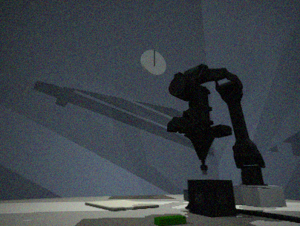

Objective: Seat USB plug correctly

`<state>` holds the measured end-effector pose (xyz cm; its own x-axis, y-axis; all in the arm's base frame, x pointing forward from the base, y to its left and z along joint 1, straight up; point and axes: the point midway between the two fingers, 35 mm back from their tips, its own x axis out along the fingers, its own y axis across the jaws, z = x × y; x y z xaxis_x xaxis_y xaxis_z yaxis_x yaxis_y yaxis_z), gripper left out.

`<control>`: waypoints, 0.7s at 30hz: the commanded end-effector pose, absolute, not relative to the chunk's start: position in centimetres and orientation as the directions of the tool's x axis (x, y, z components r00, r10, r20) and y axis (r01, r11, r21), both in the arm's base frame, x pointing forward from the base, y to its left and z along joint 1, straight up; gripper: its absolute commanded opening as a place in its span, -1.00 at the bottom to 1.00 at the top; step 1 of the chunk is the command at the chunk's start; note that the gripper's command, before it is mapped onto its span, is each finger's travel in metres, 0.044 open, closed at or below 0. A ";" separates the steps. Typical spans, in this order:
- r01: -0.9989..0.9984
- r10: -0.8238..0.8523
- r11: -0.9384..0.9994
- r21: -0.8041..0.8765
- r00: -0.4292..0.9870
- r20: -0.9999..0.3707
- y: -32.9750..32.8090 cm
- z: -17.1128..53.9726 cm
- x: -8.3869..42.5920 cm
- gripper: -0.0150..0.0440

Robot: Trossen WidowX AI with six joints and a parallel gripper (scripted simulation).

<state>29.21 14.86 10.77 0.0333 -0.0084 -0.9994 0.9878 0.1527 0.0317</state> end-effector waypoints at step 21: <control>0.986 -0.025 0.166 0.033 0.038 -0.999 14.6 10.4 29.3 -0.49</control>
